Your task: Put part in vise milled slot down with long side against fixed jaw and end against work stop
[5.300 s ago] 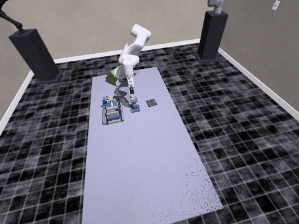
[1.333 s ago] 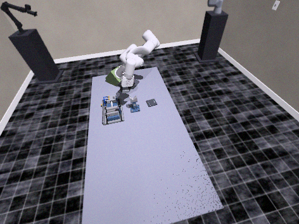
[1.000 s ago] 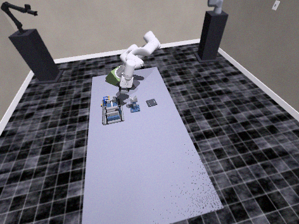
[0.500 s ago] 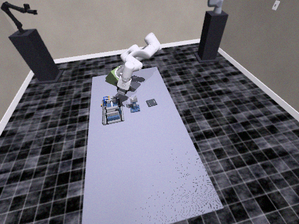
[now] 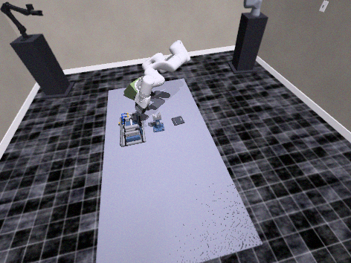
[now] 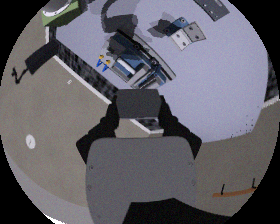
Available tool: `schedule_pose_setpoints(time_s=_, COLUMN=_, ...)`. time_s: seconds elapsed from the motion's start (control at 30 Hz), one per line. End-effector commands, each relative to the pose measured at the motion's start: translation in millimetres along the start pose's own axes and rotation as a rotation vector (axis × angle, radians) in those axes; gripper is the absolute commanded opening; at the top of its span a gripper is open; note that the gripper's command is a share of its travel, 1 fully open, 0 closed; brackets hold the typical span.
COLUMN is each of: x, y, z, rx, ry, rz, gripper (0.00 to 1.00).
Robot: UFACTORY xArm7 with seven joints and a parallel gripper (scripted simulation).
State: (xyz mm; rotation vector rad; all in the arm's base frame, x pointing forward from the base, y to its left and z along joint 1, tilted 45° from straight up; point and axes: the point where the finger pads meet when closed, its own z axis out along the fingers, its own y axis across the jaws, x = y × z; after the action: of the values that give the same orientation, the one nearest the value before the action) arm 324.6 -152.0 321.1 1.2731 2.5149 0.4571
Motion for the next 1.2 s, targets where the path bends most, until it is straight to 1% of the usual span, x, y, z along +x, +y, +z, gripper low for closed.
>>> schedule_pose_setpoints(time_s=0.0, x=-6, y=-3, z=3.1, rx=0.006, ry=0.009, rz=0.118, gripper=0.0)
schedule_pose_setpoints(time_s=0.37, x=-20, y=-11, z=16.9, rx=0.013, ry=0.047, rz=0.459, gripper=0.0)
schedule_pose_setpoints(time_s=0.43, x=-20, y=-11, z=16.9, rx=0.013, ry=0.047, rz=0.459, gripper=0.0)
schedule_pose_setpoints(time_s=0.93, x=-38, y=-22, z=34.5, rx=0.013, ry=0.109, rz=0.903, gripper=0.0)
schedule_pose_setpoints(time_s=1.0, x=-38, y=-22, z=34.5, rx=0.013, ry=0.109, rz=0.903, gripper=0.0)
schedule_pose_setpoints(time_s=1.17, x=-44, y=-25, z=39.5, rx=0.011, ry=0.132, rz=1.041, gripper=0.0)
